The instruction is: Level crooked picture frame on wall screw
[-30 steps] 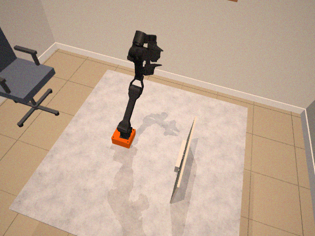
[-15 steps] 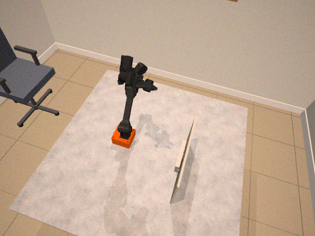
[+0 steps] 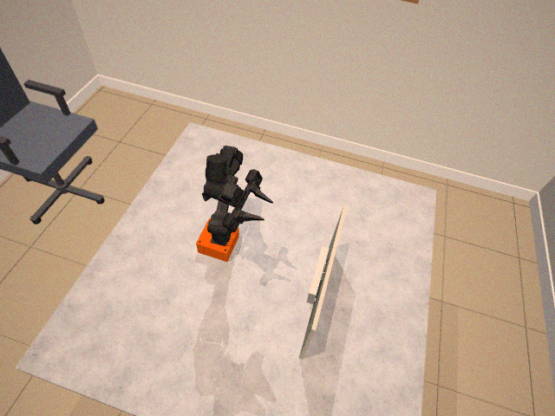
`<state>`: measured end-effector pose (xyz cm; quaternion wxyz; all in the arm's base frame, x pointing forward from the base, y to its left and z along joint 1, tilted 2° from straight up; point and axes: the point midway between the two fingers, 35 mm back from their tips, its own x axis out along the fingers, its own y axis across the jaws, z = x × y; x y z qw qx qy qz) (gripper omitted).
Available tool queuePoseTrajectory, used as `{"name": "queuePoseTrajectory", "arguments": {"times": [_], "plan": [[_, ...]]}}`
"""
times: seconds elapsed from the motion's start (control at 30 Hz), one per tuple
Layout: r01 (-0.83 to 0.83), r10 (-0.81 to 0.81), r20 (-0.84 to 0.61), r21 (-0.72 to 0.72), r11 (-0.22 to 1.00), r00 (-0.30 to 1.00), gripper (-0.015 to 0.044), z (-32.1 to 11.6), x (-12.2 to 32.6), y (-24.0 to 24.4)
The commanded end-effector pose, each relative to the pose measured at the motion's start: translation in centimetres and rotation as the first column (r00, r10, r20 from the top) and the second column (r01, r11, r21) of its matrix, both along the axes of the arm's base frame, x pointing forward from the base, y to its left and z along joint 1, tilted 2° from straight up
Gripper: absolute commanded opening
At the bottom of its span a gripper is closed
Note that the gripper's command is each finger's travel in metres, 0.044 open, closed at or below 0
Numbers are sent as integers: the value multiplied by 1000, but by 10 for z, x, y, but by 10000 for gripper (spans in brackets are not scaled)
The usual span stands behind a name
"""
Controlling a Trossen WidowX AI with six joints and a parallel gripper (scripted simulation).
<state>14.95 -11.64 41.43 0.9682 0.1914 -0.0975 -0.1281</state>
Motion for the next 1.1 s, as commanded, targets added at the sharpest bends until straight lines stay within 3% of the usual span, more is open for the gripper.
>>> {"name": "queuePoseTrajectory", "arguments": {"times": [0.0,0.13,0.27,0.47,1.07], "plan": [[-79,68,54,244,967,996,260,-41,5,-4],[-168,115,132,526,834,985,260,-95,9,-6],[-244,131,208,753,611,969,260,-149,13,-2],[-305,106,289,926,220,952,260,-223,17,12],[-306,104,290,929,207,951,260,-225,17,12]]}}
